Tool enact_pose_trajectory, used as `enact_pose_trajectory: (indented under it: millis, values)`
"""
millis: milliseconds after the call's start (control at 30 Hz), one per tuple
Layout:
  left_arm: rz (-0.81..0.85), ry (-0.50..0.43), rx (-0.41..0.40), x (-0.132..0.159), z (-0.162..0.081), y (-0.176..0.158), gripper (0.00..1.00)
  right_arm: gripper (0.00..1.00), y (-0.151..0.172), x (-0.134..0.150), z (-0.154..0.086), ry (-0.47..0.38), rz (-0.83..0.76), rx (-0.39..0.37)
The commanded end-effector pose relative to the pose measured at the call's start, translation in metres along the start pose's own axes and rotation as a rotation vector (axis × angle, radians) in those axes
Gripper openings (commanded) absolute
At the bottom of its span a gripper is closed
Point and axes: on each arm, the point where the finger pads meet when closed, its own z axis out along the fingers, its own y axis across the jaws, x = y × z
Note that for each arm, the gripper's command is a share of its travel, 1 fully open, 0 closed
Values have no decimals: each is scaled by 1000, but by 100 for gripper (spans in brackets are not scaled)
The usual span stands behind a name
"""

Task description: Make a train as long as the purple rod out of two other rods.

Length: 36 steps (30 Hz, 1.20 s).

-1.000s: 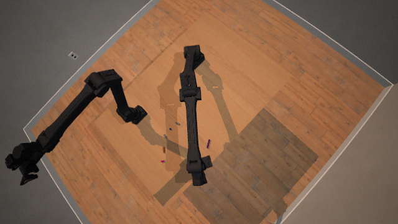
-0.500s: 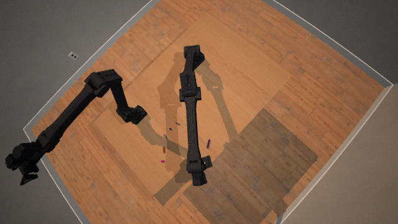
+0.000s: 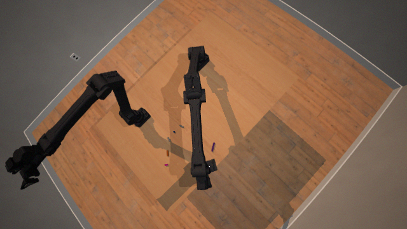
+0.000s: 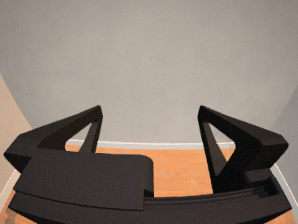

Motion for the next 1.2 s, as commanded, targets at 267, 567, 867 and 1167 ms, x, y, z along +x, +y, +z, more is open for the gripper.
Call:
enact_pose_trajectory:
  millis: [267,567,867,1167]
  values:
    - [1,-67,13,-13,-36,-15,100,100,-7,-19,-9,-45,9,14]
    - [45,-64,17,24,-30,-87,100,100,-7,-19,-9,-45,9,14]
    - [109,-61,22,85,-16,-186,100,100,-7,-19,-9,-45,9,14]
    - [158,-60,23,144,-5,-250,100,100,-7,-19,-9,-45,9,14]
